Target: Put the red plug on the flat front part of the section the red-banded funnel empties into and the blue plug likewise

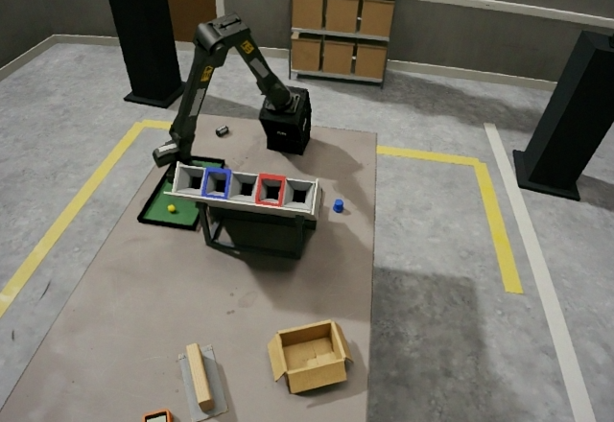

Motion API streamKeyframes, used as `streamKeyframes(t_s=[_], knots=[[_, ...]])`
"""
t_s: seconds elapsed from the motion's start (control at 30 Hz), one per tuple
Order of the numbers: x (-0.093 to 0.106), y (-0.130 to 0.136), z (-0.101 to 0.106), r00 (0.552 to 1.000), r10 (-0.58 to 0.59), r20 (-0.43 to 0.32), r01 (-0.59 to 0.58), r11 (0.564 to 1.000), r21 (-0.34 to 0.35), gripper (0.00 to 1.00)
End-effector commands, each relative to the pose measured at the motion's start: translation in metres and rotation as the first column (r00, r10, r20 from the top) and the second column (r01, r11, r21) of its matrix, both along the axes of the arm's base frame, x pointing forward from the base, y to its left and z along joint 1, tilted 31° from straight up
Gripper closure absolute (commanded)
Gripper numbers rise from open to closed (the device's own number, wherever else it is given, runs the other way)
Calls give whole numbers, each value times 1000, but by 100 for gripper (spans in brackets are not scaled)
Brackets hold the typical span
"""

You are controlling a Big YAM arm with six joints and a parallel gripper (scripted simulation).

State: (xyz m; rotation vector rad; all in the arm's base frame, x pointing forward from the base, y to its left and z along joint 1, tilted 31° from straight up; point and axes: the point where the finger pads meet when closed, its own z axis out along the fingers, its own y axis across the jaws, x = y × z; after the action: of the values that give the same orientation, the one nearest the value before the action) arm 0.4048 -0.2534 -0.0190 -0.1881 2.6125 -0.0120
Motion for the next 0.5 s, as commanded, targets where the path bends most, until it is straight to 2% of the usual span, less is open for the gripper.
streamKeyframes(t_s=[0.0,0.47], knots=[[-7,-7,17,1000,-7,16,7,1000,-15,100],[-7,-7,26,1000,-6,22,6,1000,-20,100]])
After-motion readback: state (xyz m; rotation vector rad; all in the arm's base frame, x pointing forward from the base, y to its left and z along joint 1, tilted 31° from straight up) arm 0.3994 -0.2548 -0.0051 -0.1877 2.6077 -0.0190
